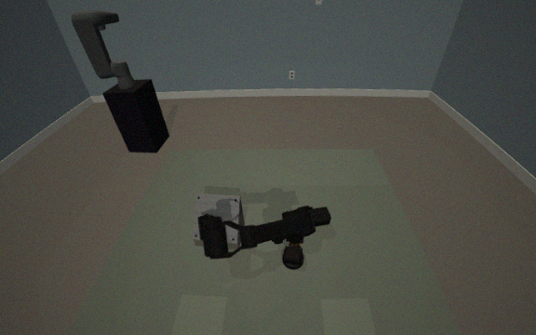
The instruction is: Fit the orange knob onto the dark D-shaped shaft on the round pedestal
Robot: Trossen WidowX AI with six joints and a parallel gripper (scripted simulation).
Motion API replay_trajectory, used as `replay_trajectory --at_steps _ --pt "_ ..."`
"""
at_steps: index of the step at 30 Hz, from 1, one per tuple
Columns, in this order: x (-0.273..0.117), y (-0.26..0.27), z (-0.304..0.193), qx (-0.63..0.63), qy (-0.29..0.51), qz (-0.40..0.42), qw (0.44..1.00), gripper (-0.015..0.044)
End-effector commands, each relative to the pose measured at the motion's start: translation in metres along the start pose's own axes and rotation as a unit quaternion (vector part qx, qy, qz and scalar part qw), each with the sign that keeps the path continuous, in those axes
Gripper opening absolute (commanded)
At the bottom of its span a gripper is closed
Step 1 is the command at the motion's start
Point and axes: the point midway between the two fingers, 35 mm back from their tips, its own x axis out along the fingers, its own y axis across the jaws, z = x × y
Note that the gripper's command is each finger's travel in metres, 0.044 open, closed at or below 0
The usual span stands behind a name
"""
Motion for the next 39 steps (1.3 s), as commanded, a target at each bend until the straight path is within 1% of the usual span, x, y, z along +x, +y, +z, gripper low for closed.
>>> replay_trajectory --at_steps 1,15,24,39 --pt "0.003 0.001 0.000 -0.002 0.001 0.002 1.000 0.0000" --pt "0.015 0.000 0.001 -0.002 0.001 0.002 1.000 0.0000" --pt "0.013 0.000 0.000 0.003 0.001 -0.001 1.000 0.0000" --pt "0.013 0.000 0.000 0.003 0.001 -0.001 1.000 0.0394"
